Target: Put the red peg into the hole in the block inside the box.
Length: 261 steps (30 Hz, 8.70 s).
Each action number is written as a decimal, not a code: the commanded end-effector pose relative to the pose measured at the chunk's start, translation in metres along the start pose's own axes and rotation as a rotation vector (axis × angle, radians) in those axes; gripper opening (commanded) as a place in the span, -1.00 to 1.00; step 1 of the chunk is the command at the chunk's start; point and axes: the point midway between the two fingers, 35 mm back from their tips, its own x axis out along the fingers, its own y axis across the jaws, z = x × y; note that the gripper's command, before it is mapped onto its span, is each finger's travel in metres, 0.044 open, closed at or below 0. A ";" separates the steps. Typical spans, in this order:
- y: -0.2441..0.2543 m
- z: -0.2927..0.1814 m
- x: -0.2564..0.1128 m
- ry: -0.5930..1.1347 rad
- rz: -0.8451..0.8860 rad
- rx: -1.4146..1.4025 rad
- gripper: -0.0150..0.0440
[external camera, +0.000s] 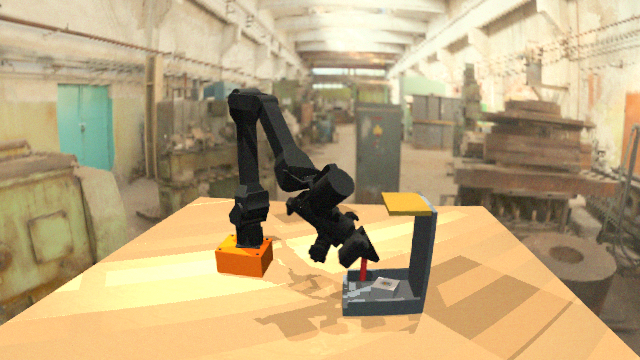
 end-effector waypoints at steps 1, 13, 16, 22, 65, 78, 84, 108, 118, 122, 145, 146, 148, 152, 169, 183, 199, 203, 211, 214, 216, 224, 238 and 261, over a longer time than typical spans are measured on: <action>0.004 -0.011 0.007 0.009 0.010 -0.003 -0.49; 0.003 -0.017 0.014 0.011 0.010 -0.003 -0.49; 0.002 -0.018 0.014 0.011 0.010 -0.003 -0.49; 0.001 -0.019 0.016 0.011 0.010 -0.003 -0.49; -0.004 -0.028 0.026 0.012 0.009 -0.002 -0.49; -0.004 -0.030 0.028 0.013 0.009 -0.002 -0.49; -0.003 -0.030 0.029 0.013 0.009 -0.002 -0.49; -0.002 -0.033 0.031 0.013 0.009 -0.003 -0.49; -0.001 -0.033 0.032 0.013 0.009 -0.003 -0.49; -0.001 -0.034 0.032 0.013 0.009 -0.003 -0.49; 0.001 -0.036 0.034 0.014 0.010 -0.003 -0.49; 0.002 -0.036 0.034 0.014 0.010 -0.003 -0.49; 0.002 -0.036 0.034 0.014 0.010 -0.003 -0.49; 0.002 -0.036 0.035 0.014 0.010 -0.003 -0.49; 0.004 -0.037 0.036 0.014 0.010 -0.003 -0.49; 0.006 -0.039 0.038 0.014 0.010 -0.003 -0.49; 0.008 -0.040 0.039 0.014 0.010 -0.003 -0.49; 0.009 -0.041 0.040 0.014 0.010 -0.003 -0.49; 0.009 -0.039 0.042 0.014 0.010 -0.003 -0.49; 0.009 -0.035 0.045 0.014 0.010 -0.003 -0.49; 0.008 -0.033 0.046 0.014 0.010 -0.003 -0.49; 0.008 -0.025 0.052 0.014 0.010 -0.003 -0.49; 0.009 -0.021 0.058 0.014 0.010 -0.003 -0.49; 0.009 -0.015 0.063 0.014 0.010 -0.003 -0.49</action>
